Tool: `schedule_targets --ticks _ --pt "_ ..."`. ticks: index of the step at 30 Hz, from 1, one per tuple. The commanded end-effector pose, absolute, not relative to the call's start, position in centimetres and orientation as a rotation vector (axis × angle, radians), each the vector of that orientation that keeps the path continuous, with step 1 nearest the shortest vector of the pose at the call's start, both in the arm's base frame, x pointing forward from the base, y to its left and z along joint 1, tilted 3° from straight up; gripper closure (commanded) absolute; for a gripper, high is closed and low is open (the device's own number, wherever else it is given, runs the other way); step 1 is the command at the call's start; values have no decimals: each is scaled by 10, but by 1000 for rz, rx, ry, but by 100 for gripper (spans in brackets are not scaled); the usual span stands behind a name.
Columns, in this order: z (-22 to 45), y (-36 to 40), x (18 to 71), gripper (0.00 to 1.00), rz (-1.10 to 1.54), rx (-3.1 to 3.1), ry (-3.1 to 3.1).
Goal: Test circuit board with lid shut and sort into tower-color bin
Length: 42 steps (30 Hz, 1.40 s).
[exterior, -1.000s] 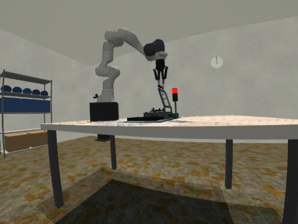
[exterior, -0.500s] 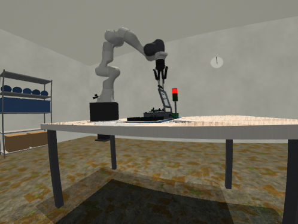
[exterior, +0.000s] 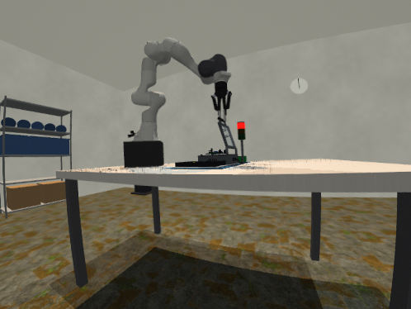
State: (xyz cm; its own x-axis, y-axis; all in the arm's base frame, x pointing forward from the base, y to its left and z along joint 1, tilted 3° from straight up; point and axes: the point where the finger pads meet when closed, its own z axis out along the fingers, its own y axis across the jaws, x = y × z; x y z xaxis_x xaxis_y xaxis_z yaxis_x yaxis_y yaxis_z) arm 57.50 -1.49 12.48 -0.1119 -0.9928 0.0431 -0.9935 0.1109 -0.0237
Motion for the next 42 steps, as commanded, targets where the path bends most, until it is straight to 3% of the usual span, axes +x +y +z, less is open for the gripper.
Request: schedule_targets --ticks 1,42 --pt "124 -14 577 84 83 2086 -2337" --pt "122 -14 573 84 83 2086 -2337"
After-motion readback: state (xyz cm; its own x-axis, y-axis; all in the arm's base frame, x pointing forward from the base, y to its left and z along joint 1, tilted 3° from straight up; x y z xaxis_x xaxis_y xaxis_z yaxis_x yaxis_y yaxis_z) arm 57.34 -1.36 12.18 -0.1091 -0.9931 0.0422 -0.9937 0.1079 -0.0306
